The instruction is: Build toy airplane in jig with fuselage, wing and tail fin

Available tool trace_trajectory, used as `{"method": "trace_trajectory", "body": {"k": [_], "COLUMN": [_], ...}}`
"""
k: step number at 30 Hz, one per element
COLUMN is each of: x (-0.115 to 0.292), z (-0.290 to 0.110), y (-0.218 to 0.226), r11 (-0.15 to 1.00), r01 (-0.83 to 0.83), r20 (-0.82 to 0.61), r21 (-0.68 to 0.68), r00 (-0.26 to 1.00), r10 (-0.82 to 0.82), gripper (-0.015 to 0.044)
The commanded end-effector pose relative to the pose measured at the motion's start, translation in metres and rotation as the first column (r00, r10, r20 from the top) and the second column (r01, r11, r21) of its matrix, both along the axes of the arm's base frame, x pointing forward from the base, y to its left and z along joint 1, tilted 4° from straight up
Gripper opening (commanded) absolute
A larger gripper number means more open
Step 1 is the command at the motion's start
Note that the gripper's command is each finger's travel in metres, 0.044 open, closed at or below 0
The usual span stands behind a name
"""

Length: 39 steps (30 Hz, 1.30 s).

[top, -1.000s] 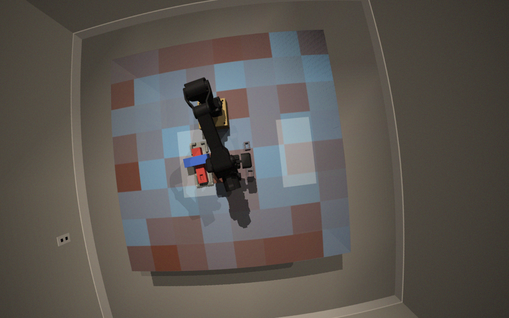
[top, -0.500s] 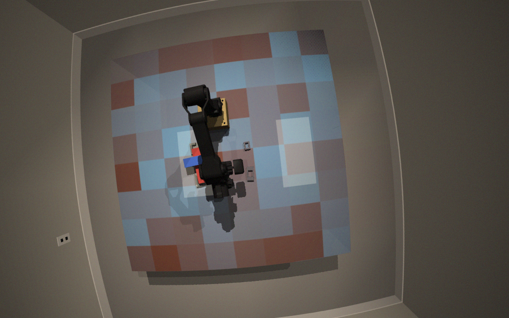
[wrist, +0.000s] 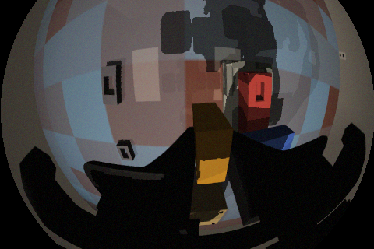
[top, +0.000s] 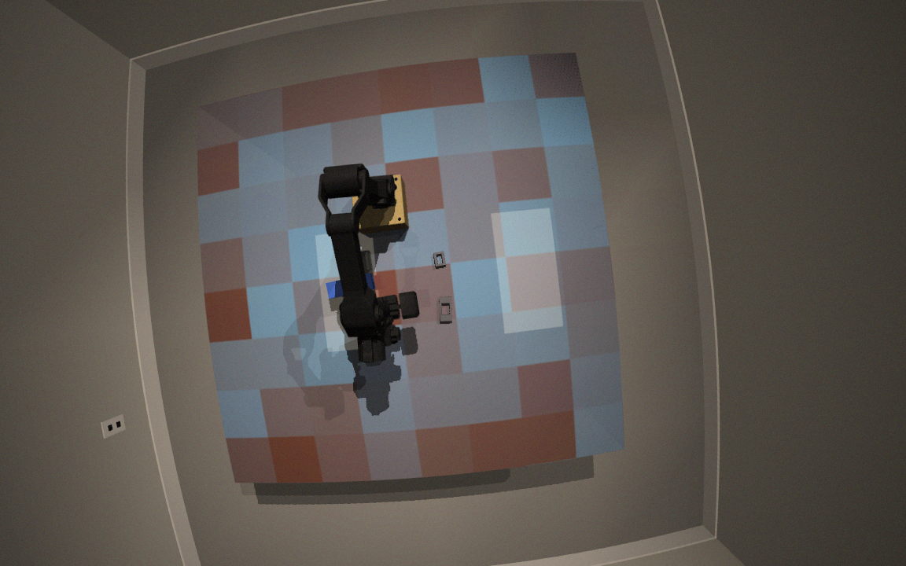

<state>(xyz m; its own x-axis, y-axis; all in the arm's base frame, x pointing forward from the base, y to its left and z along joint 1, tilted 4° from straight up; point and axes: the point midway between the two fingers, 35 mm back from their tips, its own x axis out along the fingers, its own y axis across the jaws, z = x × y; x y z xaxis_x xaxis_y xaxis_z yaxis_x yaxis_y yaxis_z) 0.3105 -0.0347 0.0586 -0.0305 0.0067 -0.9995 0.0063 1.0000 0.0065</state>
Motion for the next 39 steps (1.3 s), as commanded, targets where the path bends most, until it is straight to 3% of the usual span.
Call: {"method": "trace_trajectory", "body": {"k": [1,31,34,39], "x": [0.004,0.011,0.011,0.011], "z": [-0.001,-0.024,-0.023,-0.023], "y": [-0.009,-0.097,-0.097,-0.097], "r11": [1.000,0.998,0.998,0.998], "r01": [-0.004,-0.055,-0.055,-0.055], "r20": [0.004,-0.008,-0.008,-0.008], "r21": [-0.004,-0.007,-0.007,-0.007], "r00": [1.000,0.998,0.998,0.998], "r10": [0.004,0.055,0.055,0.055], "gripper": [0.0000,0.0000,0.0065,0.0065]}}
